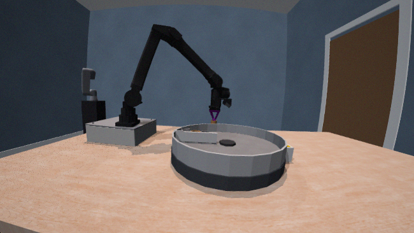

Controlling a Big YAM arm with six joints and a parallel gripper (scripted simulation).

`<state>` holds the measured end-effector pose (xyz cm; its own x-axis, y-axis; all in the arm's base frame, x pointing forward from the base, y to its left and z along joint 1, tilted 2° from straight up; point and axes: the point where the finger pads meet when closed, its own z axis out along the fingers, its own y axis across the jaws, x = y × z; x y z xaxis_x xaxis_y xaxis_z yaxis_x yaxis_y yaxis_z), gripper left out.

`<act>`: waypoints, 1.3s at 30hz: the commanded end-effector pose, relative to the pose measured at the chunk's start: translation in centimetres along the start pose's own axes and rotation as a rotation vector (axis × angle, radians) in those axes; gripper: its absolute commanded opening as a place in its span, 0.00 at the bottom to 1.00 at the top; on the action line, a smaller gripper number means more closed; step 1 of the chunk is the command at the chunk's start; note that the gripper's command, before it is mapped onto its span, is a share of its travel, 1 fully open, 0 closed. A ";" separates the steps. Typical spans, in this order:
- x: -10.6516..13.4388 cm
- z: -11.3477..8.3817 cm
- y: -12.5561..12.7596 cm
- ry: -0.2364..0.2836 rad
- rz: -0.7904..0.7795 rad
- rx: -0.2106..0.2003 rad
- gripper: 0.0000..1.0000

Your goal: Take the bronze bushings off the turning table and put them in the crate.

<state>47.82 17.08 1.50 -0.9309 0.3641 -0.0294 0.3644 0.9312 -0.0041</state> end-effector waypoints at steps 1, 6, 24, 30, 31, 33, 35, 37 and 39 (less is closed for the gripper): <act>-0.5 0.6 -0.3 -0.007 -0.001 -0.002 0.00; -0.5 1.5 -0.3 -0.007 -0.002 -0.002 0.00; -0.5 3.5 -0.4 -0.007 -0.002 -0.002 0.00; -0.5 3.1 -0.3 -0.011 -0.002 -0.006 0.00; -0.5 3.1 -0.3 -0.011 -0.002 -0.006 0.00; -0.5 3.1 -0.3 -0.011 -0.002 -0.006 0.00; -0.5 3.1 -0.3 -0.011 -0.002 -0.006 0.00; -0.5 3.1 -0.3 -0.011 -0.002 -0.006 0.00; -0.5 3.1 -0.3 -0.011 -0.002 -0.006 0.00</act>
<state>47.72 16.92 -1.77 -0.9309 0.3642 -0.0275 0.3644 0.9312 -0.0058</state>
